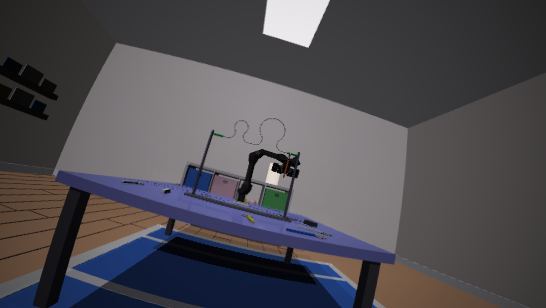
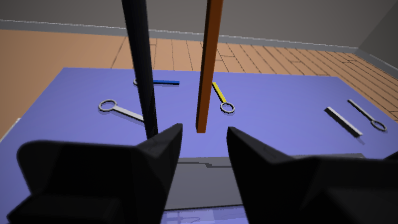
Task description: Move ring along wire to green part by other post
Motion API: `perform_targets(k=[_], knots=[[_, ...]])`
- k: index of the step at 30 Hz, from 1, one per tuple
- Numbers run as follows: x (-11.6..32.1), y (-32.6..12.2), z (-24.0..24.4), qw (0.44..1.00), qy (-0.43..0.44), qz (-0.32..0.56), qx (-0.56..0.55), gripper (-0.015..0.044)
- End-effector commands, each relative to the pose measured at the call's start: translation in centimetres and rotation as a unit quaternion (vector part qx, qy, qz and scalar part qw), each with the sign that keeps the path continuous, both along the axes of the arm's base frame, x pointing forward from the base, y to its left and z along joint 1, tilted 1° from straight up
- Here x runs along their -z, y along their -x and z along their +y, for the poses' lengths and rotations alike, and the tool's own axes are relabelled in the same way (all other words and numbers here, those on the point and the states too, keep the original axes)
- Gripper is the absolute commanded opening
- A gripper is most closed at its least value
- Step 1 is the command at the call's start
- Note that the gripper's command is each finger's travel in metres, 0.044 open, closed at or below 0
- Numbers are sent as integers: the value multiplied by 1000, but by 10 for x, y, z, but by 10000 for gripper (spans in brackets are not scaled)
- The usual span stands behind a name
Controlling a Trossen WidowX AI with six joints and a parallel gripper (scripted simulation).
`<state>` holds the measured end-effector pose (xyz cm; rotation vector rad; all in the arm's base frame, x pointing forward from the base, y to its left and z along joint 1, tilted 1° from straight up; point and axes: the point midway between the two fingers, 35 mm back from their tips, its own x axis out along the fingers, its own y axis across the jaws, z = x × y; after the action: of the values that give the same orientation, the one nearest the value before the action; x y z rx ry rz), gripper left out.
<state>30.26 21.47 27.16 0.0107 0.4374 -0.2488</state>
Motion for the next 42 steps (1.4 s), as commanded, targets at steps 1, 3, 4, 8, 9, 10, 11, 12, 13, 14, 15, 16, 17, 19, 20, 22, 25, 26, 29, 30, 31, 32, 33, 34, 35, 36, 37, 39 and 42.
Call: perform_targets(k=[1, 3, 4, 8, 9, 10, 11, 12, 13, 14, 15, 16, 17, 19, 20, 22, 25, 26, 29, 30, 31, 32, 33, 34, 35, 36, 37, 39, 42], knots=[[-1, 0, 0, 1000, -1, -1, 2, 160], [-1, 0, 0, 1000, -1, -1, 2, 160], [-1, 0, 0, 1000, -1, -1, 2, 160], [-1, 0, 0, 1000, -1, -1, 2, 160], [-1, 2, 1, 1000, 0, 0, 0, 186], [-3, 7, 3, 1000, -1, 1, 0, 212], [-7, 16, 5, 1000, -1, 2, 1, 239], [-12, 27, 8, 1000, -1, 2, 1, 265], [-17, 36, 10, 1000, 0, 2, 0, 291], [-20, 42, 11, 1000, 0, 1, 0, 317], [-21, 43, 11, 1000, 0, 0, 0, 344], [-21, 43, 11, 1000, 0, 0, 0, 370], [-21, 43, 11, 1000, 0, 0, 0, 396], [-21, 43, 11, 1000, 0, 0, 0, 440], [-21, 43, 11, 1000, 0, 0, 0, 440], [-21, 43, 11, 1000, 0, 0, 0, 440], [-21, 43, 11, 1000, 0, 0, 0, 440], [-21, 43, 11, 1000, 0, 0, 0, 440], [-21, 43, 11, 1000, 0, 0, 0, 440], [-21, 43, 11, 1000, 0, 0, 0, 440], [-21, 43, 11, 1000, 0, 0, 0, 440], [-21, 43, 11, 1000, 0, 0, 0, 440], [-21, 43, 11, 1000, 0, 0, 0, 440], [-21, 43, 11, 1000, 0, 0, 0, 440], [-21, 43, 11, 1000, 0, 0, 0, 440], [-21, 43, 11, 1000, 0, 0, 0, 440], [-21, 43, 11, 1000, 0, 0, 0, 440], [-21, 43, 11, 1000, 0, 0, 0, 440], [-21, 43, 11, 1000, 0, 0, 0, 440]])
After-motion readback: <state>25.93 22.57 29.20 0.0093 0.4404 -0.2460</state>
